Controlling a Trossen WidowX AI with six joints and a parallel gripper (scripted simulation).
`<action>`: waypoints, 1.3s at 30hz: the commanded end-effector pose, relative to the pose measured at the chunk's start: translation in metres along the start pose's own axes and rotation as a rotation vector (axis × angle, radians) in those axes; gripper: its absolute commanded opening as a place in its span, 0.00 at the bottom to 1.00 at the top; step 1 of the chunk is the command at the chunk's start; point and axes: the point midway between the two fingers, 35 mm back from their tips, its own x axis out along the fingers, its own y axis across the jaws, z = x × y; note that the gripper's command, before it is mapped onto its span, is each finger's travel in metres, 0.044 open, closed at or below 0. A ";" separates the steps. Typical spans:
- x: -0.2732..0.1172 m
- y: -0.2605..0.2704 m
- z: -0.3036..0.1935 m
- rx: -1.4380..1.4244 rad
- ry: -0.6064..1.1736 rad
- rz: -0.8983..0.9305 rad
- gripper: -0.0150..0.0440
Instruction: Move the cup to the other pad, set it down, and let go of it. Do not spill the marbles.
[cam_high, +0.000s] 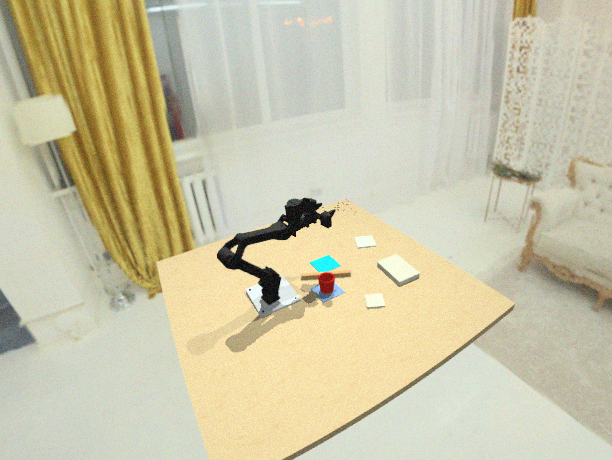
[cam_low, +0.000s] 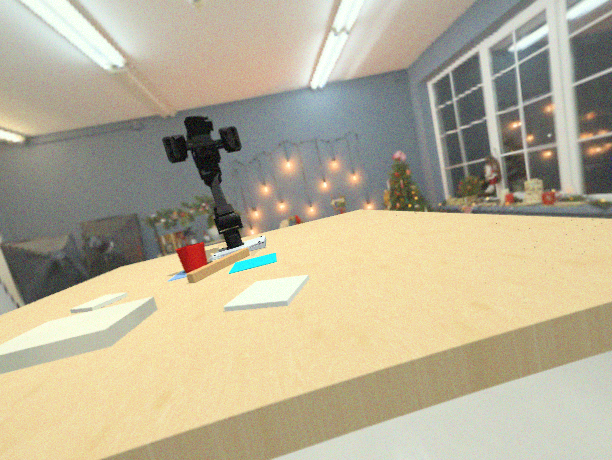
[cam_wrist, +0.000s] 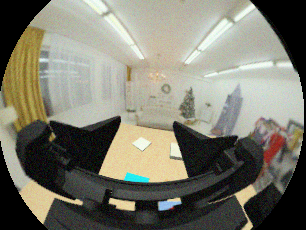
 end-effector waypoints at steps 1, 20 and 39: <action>0.001 -0.001 -0.003 -0.013 0.017 -0.004 0.89; -0.107 -0.086 -0.190 -0.684 1.445 0.534 0.50; -0.128 -0.092 -0.192 -0.683 1.514 0.641 0.50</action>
